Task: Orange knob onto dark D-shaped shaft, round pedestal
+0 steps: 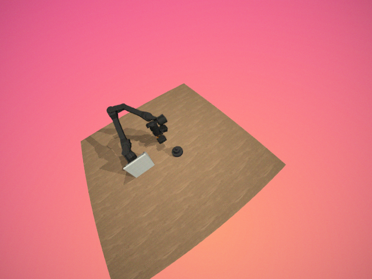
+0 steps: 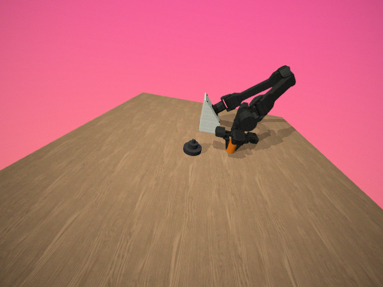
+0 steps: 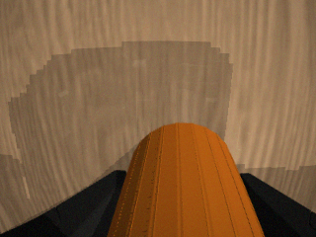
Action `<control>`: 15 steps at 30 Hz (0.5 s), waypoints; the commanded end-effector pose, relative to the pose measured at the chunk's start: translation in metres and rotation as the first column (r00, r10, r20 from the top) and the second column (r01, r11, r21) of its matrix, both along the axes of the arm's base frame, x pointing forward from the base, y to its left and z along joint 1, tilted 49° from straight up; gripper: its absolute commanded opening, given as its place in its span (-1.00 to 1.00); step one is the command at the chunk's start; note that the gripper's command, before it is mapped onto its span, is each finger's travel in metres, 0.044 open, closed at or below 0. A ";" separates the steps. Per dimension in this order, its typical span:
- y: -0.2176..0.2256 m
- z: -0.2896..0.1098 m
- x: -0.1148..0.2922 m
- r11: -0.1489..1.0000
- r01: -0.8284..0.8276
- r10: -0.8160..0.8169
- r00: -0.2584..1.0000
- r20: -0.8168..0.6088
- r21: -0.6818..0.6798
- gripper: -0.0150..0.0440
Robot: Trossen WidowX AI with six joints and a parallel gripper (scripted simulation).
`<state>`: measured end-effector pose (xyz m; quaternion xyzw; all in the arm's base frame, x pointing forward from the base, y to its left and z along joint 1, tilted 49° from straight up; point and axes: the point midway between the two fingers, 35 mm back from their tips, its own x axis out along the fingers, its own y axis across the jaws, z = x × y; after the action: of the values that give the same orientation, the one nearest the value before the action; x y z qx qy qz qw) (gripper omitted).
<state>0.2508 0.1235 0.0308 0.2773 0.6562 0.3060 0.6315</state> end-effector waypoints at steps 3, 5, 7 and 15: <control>0.000 0.000 0.000 1.000 0.002 -0.002 1.000 -0.003 0.002 -0.20; -0.006 0.004 0.003 1.000 0.004 -0.004 1.000 -0.002 -0.002 -0.38; -0.016 0.010 0.006 1.000 0.005 -0.005 1.000 -0.001 -0.008 -0.49; -0.053 0.039 0.014 1.000 0.006 -0.006 1.000 0.004 -0.024 -0.49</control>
<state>0.2610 0.0857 0.0582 0.2735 0.6598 0.2993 0.6327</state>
